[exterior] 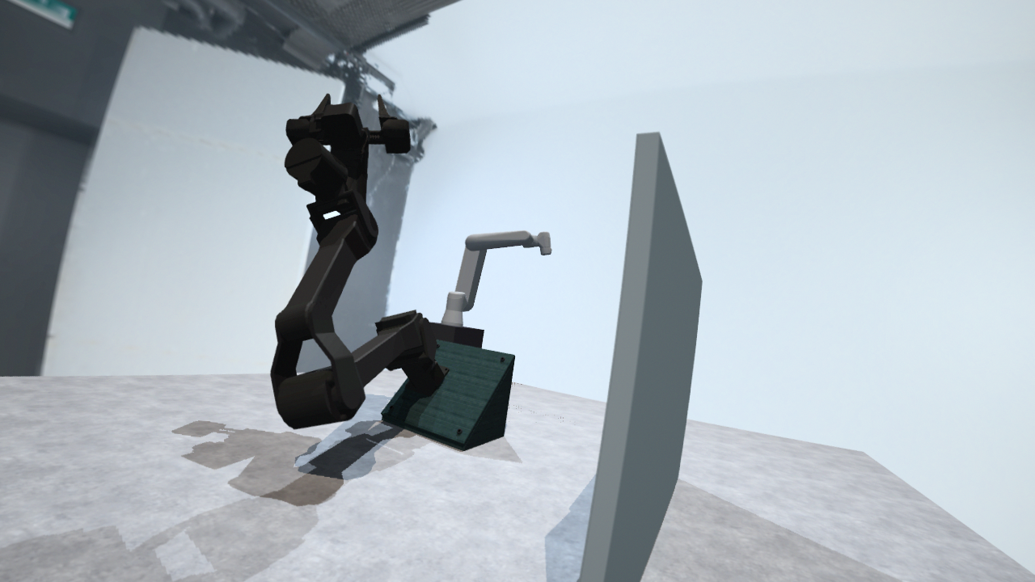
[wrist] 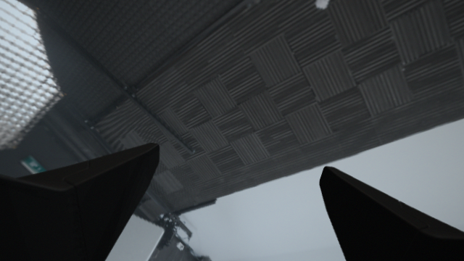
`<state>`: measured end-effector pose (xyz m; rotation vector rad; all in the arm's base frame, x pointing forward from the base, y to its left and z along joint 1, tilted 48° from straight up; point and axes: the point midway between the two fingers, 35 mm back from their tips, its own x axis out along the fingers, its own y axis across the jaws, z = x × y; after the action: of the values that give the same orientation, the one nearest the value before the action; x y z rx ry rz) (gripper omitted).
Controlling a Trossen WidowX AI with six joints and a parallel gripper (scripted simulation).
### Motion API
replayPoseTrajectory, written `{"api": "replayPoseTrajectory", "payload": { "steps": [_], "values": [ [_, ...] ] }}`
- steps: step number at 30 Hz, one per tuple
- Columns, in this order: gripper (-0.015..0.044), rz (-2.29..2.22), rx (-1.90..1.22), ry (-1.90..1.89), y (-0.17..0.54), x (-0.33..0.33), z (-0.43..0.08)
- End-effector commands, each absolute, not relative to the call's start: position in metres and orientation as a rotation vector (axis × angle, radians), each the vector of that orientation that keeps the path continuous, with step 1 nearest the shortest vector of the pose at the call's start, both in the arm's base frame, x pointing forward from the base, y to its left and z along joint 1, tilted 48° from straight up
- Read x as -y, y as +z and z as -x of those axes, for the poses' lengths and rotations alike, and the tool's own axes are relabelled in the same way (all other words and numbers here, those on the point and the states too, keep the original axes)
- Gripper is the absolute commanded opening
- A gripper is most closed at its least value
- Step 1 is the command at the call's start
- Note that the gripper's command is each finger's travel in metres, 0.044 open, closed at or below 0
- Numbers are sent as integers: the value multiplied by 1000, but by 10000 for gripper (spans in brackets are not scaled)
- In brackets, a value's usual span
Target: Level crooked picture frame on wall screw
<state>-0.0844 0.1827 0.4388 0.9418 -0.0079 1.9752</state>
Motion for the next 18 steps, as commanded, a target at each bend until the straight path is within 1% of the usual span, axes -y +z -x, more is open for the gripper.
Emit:
{"api": "replayPoseTrajectory", "payload": {
  "steps": [1,5,6,12,18],
  "values": [
    [374,-939,7,1965,438,-184,83],
    [269,-895,-11,1767,420,-206,47],
    [260,-885,-15,1705,415,-211,35],
    [260,-860,-61,1354,378,-227,-39],
    [260,-880,-90,994,338,-214,-115]
  ]
}}
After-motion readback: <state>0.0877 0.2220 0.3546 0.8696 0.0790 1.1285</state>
